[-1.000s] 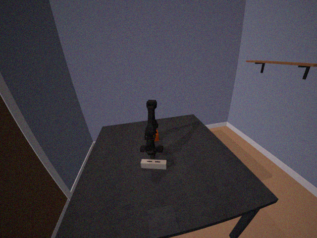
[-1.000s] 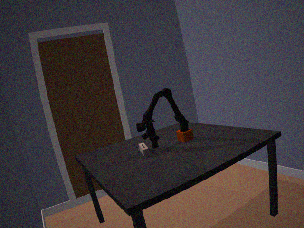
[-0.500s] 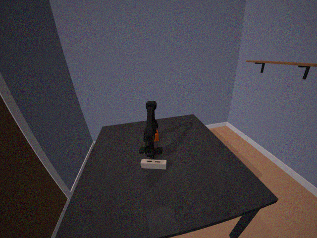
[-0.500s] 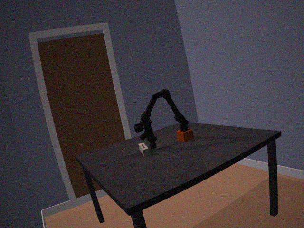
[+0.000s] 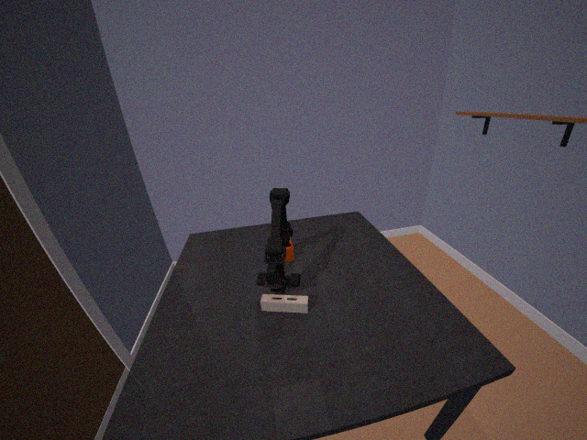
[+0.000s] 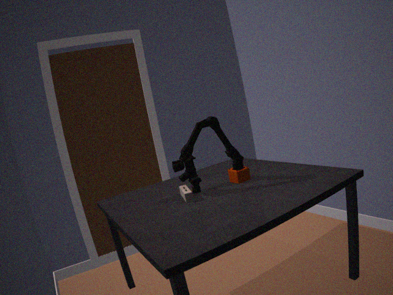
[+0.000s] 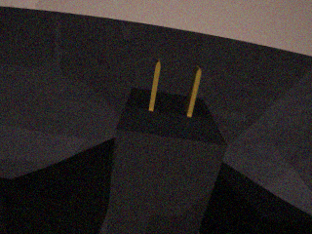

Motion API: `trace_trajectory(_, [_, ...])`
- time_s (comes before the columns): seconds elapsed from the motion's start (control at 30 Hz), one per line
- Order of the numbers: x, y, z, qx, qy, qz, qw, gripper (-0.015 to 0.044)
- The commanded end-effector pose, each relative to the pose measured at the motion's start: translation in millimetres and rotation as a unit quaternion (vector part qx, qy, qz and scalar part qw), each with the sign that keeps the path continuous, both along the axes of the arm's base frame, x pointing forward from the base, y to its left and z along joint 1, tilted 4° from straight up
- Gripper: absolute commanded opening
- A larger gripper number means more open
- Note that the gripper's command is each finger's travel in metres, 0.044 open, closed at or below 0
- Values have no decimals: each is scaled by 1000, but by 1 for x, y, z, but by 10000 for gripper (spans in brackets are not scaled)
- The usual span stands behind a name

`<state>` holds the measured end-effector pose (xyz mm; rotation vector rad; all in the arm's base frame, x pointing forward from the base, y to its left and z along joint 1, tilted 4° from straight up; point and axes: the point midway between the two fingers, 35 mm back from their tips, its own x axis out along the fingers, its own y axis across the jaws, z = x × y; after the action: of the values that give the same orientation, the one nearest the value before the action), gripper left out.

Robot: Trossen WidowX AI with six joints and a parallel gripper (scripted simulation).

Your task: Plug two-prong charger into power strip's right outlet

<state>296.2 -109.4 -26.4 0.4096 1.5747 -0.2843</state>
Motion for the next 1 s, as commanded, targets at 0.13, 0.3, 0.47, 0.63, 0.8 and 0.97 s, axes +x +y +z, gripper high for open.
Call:
trace_trajectory(0.13, [2,-1,0,0,0,2,1000,0])
trace_trajectory(0.3, [3,-1,0,0,0,2,1000,0])
trace_trajectory(0.47, [4,-2,0,0,0,2,1000,0])
trace_trajectory(0.63, [4,-2,0,0,0,2,1000,0])
trace_trajectory(0.8, [5,-3,0,0,0,2,1000,0])
trace_trajectory(0.97, [6,-3,0,0,0,2,1000,0])
